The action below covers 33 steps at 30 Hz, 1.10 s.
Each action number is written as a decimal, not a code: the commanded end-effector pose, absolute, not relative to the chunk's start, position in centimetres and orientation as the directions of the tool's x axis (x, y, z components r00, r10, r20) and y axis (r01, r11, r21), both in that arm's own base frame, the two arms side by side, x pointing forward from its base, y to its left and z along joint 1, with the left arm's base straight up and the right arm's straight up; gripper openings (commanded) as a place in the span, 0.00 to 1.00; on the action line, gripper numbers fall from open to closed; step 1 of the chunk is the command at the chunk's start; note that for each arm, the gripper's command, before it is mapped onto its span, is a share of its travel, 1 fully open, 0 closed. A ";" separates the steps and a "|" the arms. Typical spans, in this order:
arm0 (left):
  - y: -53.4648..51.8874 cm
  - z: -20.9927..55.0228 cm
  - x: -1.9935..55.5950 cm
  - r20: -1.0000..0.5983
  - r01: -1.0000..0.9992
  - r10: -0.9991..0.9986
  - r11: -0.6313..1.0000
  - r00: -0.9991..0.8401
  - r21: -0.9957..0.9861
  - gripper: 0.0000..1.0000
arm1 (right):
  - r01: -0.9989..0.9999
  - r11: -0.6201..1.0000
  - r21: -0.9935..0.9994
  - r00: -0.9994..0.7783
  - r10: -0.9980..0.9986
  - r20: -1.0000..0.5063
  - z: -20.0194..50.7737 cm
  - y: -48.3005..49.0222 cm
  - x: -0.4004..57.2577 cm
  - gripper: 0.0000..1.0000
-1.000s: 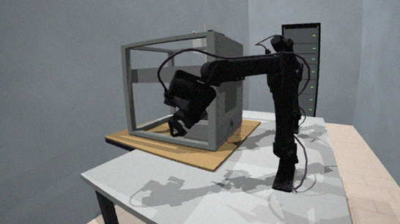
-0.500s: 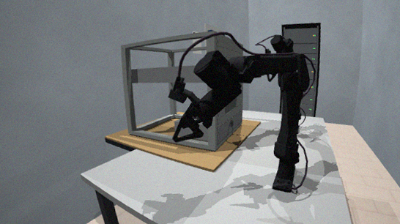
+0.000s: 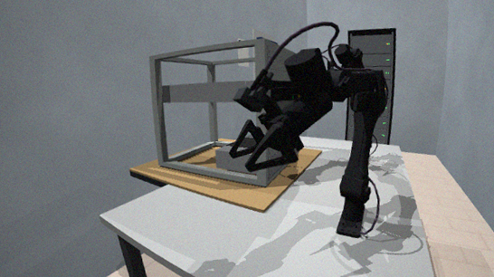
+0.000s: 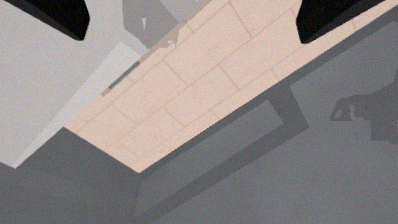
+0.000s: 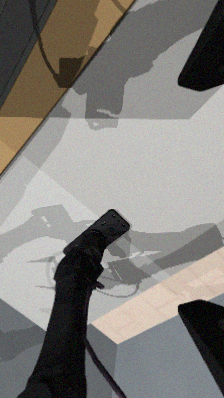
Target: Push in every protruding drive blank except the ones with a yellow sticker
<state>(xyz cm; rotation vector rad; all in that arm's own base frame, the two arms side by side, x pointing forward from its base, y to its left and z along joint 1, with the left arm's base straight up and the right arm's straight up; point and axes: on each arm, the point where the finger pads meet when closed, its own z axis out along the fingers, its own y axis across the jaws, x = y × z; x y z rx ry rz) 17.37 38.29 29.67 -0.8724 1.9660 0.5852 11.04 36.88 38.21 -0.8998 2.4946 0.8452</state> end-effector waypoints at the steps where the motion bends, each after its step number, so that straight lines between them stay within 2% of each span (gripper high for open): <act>1: 40.1 34.1 14.2 -0.933 -0.859 -0.254 0.502 -0.255 0.098 1.00 | -0.662 0.614 0.430 -0.734 -0.414 -0.538 39.1 36.7 10.9 1.00; 9: 41.0 37.7 7.5 -0.980 -0.961 -0.161 0.265 -0.121 0.075 1.00 | -0.626 0.629 0.461 -0.756 -0.344 -0.557 39.1 36.5 11.2 1.00; 11: 41.0 37.7 7.5 -0.980 -0.961 -0.161 0.265 -0.121 0.075 1.00 | -0.626 0.629 0.461 -0.756 -0.344 -0.557 39.1 36.5 11.2 1.00; 18: 40.0 41.1 1.1 -1.000 -0.999 -0.022 0.037 -0.012 0.011 1.00 | -0.570 0.646 0.508 -0.781 -0.233 -0.580 39.1 36.2 11.7 1.00; 28: 39.8 41.6 0.2 -1.000 -1.000 0.000 0.008 0.000 0.000 1.00 | -0.478 0.653 0.588 -0.800 -0.047 -0.598 39.1 35.7 12.4 1.00; 33: 39.8 41.6 0.2 -1.000 -1.000 0.000 0.008 0.000 0.000 1.00 | -0.397 0.641 0.656 -0.795 0.117 -0.595 39.1 35.3 13.1 1.00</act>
